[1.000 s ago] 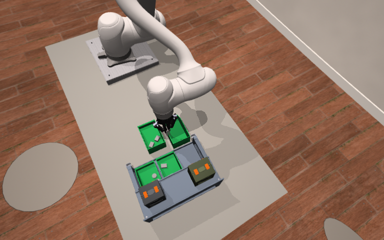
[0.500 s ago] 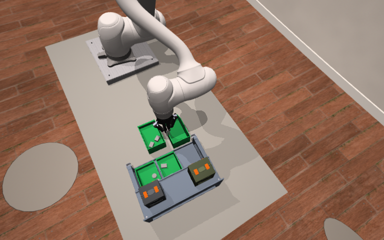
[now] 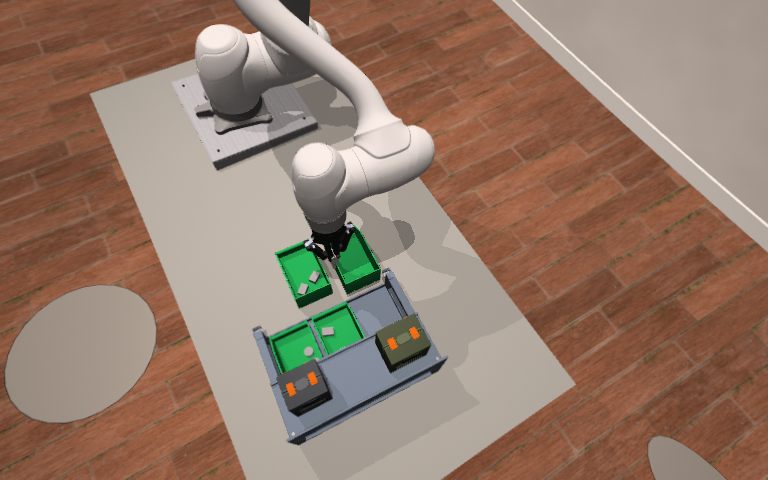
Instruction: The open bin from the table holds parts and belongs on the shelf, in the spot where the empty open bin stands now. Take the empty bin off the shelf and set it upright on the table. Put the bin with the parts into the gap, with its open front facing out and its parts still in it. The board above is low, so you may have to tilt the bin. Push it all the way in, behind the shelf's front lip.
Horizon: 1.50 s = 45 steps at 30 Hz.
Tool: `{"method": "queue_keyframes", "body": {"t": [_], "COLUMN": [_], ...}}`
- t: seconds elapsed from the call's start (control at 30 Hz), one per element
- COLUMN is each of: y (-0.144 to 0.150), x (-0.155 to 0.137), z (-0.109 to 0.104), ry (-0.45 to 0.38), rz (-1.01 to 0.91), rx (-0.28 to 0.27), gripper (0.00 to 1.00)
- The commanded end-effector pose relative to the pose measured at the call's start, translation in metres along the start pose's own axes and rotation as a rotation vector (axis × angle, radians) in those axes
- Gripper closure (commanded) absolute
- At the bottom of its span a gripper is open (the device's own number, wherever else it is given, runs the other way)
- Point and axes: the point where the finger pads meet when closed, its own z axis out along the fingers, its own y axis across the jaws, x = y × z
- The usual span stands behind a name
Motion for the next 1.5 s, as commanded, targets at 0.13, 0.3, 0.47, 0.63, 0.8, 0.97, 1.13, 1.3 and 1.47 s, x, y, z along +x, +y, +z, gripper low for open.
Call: {"method": "queue_keyframes", "body": {"t": [0.13, 0.3, 0.47, 0.63, 0.8, 0.97, 1.13, 1.3, 1.47], "y": [0.0, 0.0, 0.0, 0.0, 0.0, 0.0, 0.0, 0.0, 0.0], "x": [0.0, 0.0, 0.0, 0.0, 0.0, 0.0, 0.0, 0.0, 0.0], "z": [-0.024, -0.033, -0.046, -0.055, -0.059, -0.06, -0.06, -0.06, -0.06], "ry": [0.0, 0.0, 0.0, 0.0, 0.0, 0.0, 0.0, 0.0, 0.0], "rz": [0.0, 0.0, 0.0, 0.0, 0.0, 0.0, 0.0, 0.0, 0.0], "rx": [0.0, 0.0, 0.0, 0.0, 0.0, 0.0, 0.0, 0.0, 0.0], "gripper": [0.9, 0.9, 0.9, 0.9, 0.9, 0.9, 0.9, 0.9, 0.9]}}
